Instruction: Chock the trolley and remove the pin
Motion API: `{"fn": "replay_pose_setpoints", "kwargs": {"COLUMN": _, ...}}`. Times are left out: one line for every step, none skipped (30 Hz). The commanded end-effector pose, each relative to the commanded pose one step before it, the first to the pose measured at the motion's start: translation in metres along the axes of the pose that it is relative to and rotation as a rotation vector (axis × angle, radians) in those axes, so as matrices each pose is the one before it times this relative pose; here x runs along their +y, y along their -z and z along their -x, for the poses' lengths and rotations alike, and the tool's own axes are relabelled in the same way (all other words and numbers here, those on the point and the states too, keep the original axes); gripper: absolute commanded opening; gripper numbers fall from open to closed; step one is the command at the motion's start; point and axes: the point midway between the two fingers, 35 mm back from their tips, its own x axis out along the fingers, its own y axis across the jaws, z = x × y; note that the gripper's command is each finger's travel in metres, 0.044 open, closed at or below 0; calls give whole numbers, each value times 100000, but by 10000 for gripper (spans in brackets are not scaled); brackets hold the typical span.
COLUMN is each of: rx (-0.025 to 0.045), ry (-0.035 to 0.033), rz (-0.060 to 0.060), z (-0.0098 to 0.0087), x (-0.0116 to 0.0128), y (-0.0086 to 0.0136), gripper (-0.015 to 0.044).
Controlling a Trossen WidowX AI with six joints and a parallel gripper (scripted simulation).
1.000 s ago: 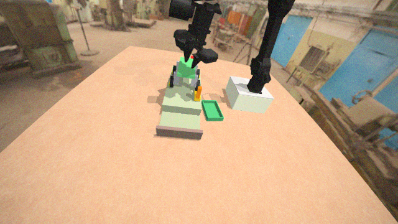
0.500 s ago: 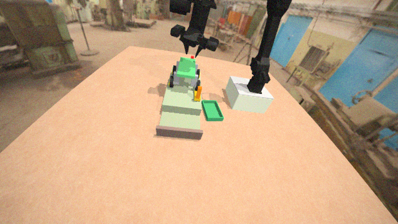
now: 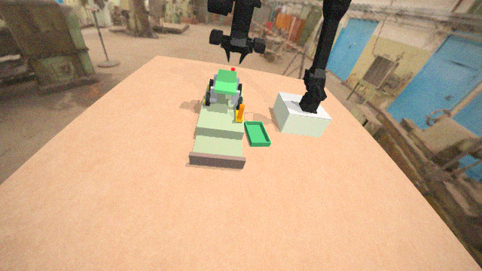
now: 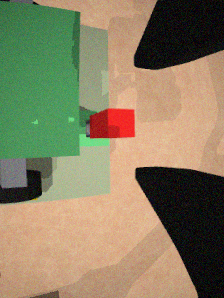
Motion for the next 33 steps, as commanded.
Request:
{"fn": "replay_pose_setpoints", "kwargs": {"rx": 415, "ry": -143, "rz": 1083, "z": -137, "x": 8, "y": 156, "gripper": 190}}
{"fn": "replay_pose_setpoints", "kwargs": {"rx": 4, "ry": 0, "rz": 0, "z": -150, "x": -4, "y": -8, "gripper": 190}}
{"fn": "replay_pose_setpoints", "kwargs": {"rx": 5, "ry": 0, "rz": 0, "z": -164, "x": -2, "y": -4, "gripper": 190}}
{"fn": "replay_pose_setpoints", "kwargs": {"rx": 5, "ry": 0, "rz": 0, "z": -166, "x": -1, "y": -4, "gripper": 190}}
{"fn": "replay_pose_setpoints", "kwargs": {"rx": 5, "ry": 0, "rz": 0, "z": -162, "x": -4, "y": -1, "gripper": 190}}
{"fn": "replay_pose_setpoints", "kwargs": {"rx": 5, "ry": 0, "rz": 0, "z": -162, "x": -3, "y": -1, "gripper": 190}}
{"fn": "replay_pose_setpoints", "kwargs": {"rx": 5, "ry": 0, "rz": 0, "z": -150, "x": -5, "y": 2, "gripper": 190}}
{"fn": "replay_pose_setpoints", "kwargs": {"rx": 5, "ry": 0, "rz": 0, "z": -150, "x": -4, "y": 2, "gripper": 190}}
{"fn": "replay_pose_setpoints", "kwargs": {"rx": 5, "ry": 0, "rz": 0, "z": -146, "x": -1, "y": 2, "gripper": 190}}
{"fn": "replay_pose_setpoints", "kwargs": {"rx": 5, "ry": 0, "rz": 0, "z": -148, "x": -1, "y": 2, "gripper": 190}}
{"fn": "replay_pose_setpoints", "kwargs": {"rx": 5, "ry": 0, "rz": 0, "z": -146, "x": 1, "y": 2, "gripper": 190}}
{"fn": "replay_pose_setpoints", "kwargs": {"rx": 5, "ry": 0, "rz": 0, "z": -149, "x": 1, "y": 2, "gripper": 190}}
{"fn": "replay_pose_setpoints", "kwargs": {"rx": 5, "ry": 0, "rz": 0, "z": -146, "x": 2, "y": 3, "gripper": 190}}
{"fn": "replay_pose_setpoints", "kwargs": {"rx": 5, "ry": 0, "rz": 0, "z": -149, "x": 3, "y": 3, "gripper": 190}}
{"fn": "replay_pose_setpoints", "kwargs": {"rx": 5, "ry": 0, "rz": 0, "z": -149, "x": 3, "y": 4, "gripper": 190}}
{"fn": "replay_pose_setpoints", "kwargs": {"rx": 5, "ry": 0, "rz": 0, "z": -152, "x": 4, "y": 4, "gripper": 190}}
{"fn": "replay_pose_setpoints", "kwargs": {"rx": 5, "ry": 0, "rz": 0, "z": -150, "x": 5, "y": 3, "gripper": 190}}
{"fn": "replay_pose_setpoints", "kwargs": {"rx": 5, "ry": -1, "rz": 0, "z": -150, "x": 6, "y": 3, "gripper": 190}}
{"fn": "replay_pose_setpoints", "kwargs": {"rx": 4, "ry": 0, "rz": 0, "z": -116, "x": 5, "y": 3, "gripper": 190}}
{"fn": "replay_pose_setpoints", "kwargs": {"rx": 2, "ry": 0, "rz": 0, "z": -69, "x": 3, "y": 2, "gripper": 190}}
{"fn": "replay_pose_setpoints", "kwargs": {"rx": 1, "ry": 0, "rz": 0, "z": -23, "x": 1, "y": 1, "gripper": 190}}
{"fn": "replay_pose_setpoints", "kwargs": {"rx": 0, "ry": 0, "rz": 0, "z": 0, "x": 0, "y": 0, "gripper": 190}}
{"fn": "replay_pose_setpoints", "kwargs": {"rx": 0, "ry": 0, "rz": 0, "z": 0, "x": 0, "y": 0, "gripper": 190}}
{"fn": "replay_pose_setpoints", "kwargs": {"rx": 1, "ry": 0, "rz": 0, "z": -27, "x": -1, "y": 0, "gripper": 190}}
{"fn": "replay_pose_setpoints", "kwargs": {"rx": 2, "ry": 0, "rz": 0, "z": -80, "x": -2, "y": -1, "gripper": 190}}
{"fn": "replay_pose_setpoints", "kwargs": {"rx": 3, "ry": 0, "rz": 0, "z": -101, "x": -2, "y": -1, "gripper": 190}}
{"fn": "replay_pose_setpoints", "kwargs": {"rx": 4, "ry": 0, "rz": 0, "z": -148, "x": -3, "y": -1, "gripper": 190}}
{"fn": "replay_pose_setpoints", "kwargs": {"rx": 5, "ry": 0, "rz": 0, "z": -151, "x": -6, "y": 1, "gripper": 190}}
{"fn": "replay_pose_setpoints", "kwargs": {"rx": 5, "ry": 0, "rz": 0, "z": -153, "x": -6, "y": 1, "gripper": 190}}
{"fn": "replay_pose_setpoints", "kwargs": {"rx": 5, "ry": 1, "rz": 0, "z": -158, "x": -10, "y": 3, "gripper": 190}}
{"fn": "replay_pose_setpoints", "kwargs": {"rx": 5, "ry": 1, "rz": 0, "z": -159, "x": -9, "y": 3, "gripper": 190}}
{"fn": "replay_pose_setpoints", "kwargs": {"rx": 5, "ry": 0, "rz": 0, "z": -148, "x": -6, "y": 2, "gripper": 190}}
{"fn": "replay_pose_setpoints", "kwargs": {"rx": 5, "ry": 0, "rz": 0, "z": -149, "x": -5, "y": 2, "gripper": 190}}
